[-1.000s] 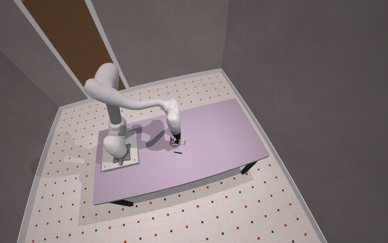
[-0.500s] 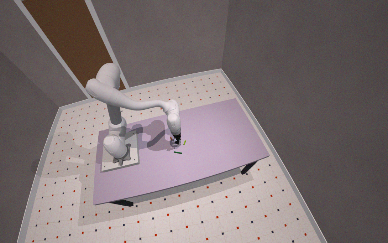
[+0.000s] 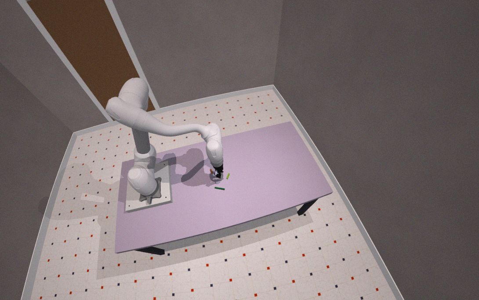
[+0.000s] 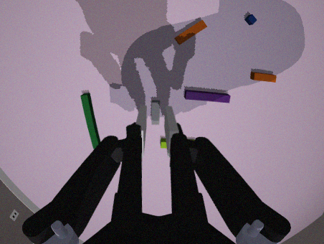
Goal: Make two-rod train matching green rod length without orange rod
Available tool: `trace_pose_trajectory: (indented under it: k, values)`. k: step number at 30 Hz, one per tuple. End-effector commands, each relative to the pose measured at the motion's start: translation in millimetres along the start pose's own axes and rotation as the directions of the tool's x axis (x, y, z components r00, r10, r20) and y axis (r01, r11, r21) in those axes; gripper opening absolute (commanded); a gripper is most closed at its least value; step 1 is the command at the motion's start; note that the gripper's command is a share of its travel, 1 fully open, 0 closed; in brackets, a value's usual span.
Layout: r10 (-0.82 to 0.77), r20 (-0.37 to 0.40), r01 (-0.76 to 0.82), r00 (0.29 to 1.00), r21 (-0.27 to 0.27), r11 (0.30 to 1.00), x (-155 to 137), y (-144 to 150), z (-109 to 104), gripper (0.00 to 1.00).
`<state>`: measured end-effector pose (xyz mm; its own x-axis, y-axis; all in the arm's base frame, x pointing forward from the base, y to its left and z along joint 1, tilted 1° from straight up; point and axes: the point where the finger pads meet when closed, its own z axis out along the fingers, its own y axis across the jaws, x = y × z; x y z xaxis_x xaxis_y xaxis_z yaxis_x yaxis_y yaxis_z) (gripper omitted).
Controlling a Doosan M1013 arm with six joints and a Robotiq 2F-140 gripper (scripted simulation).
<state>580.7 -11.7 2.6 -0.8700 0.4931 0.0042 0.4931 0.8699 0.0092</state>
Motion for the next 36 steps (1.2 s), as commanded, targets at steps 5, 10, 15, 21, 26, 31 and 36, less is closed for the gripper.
trace_pose_trajectory:
  k: [5,10,15,21,26,31,36]
  values:
    - [0.000,0.000,0.000,1.000,0.000,1.000,0.0,0.0,-0.1,0.15]
    - [0.000,0.000,0.000,1.000,0.000,1.000,0.0,0.0,-0.1,0.15]
    - [0.000,0.000,0.000,1.000,0.000,1.000,0.0,0.0,-0.1,0.15]
    - [0.000,0.000,0.000,1.000,0.000,1.000,0.0,0.0,-0.1,0.15]
    - [0.000,0.000,0.000,1.000,0.000,1.000,0.0,0.0,-0.1,0.15]
    - [0.000,0.000,0.000,1.000,0.000,1.000,0.0,0.0,0.5,0.15]
    - [0.000,0.000,0.000,1.000,0.000,1.000,0.0,0.0,3.5,0.15]
